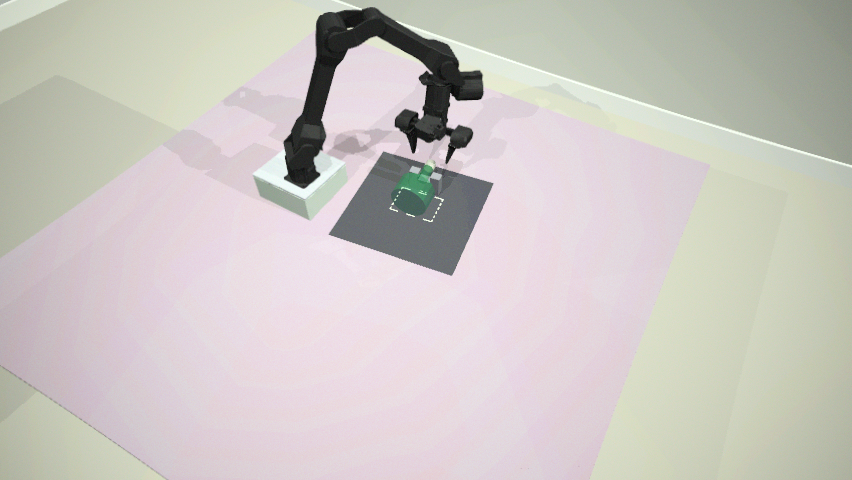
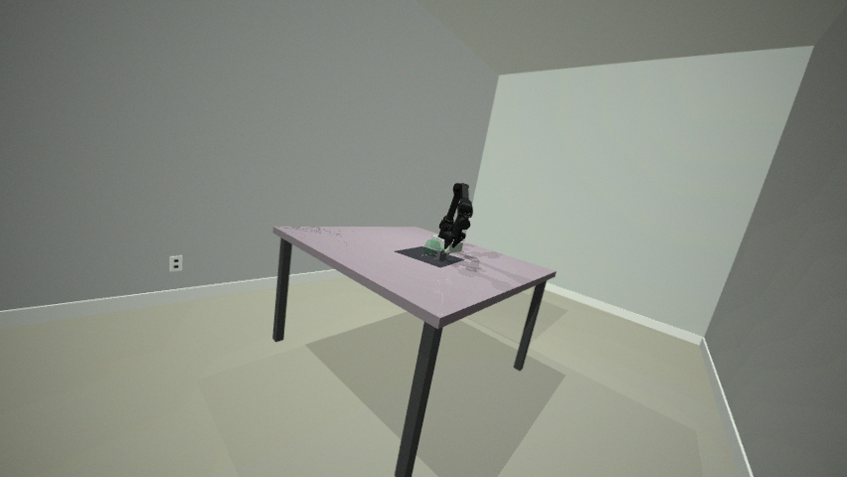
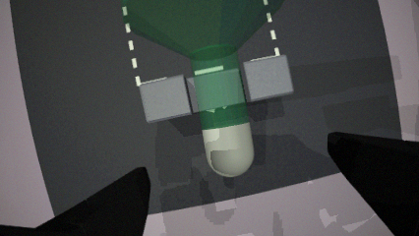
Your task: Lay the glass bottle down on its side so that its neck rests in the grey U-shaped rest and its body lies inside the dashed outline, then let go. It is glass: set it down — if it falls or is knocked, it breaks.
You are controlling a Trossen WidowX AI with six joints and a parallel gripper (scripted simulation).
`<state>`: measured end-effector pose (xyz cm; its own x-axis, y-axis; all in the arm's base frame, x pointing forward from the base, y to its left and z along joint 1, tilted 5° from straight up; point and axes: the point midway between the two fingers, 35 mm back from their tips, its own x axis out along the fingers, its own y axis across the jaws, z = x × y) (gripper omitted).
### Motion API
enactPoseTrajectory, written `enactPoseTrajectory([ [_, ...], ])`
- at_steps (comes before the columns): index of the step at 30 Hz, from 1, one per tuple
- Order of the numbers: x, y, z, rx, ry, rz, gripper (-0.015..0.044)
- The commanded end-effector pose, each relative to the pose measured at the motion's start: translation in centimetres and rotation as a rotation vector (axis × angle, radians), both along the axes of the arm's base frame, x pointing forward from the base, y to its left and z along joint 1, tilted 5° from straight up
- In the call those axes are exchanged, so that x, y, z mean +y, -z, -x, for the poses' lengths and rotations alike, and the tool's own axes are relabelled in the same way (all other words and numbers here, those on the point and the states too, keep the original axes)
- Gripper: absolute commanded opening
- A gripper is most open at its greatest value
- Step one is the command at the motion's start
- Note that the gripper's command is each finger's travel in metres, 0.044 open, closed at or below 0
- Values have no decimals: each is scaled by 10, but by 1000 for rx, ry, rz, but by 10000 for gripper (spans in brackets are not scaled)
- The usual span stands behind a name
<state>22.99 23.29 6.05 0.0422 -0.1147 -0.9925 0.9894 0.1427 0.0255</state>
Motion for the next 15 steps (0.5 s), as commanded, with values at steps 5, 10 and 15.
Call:
enactPoseTrajectory([
  [5, -12, -40, -5, 33, -39, -215, 440],
  [10, -14, -53, -6, 33, -39, -215, 440],
  [15, -14, -53, -6, 33, -39, -215, 440],
])
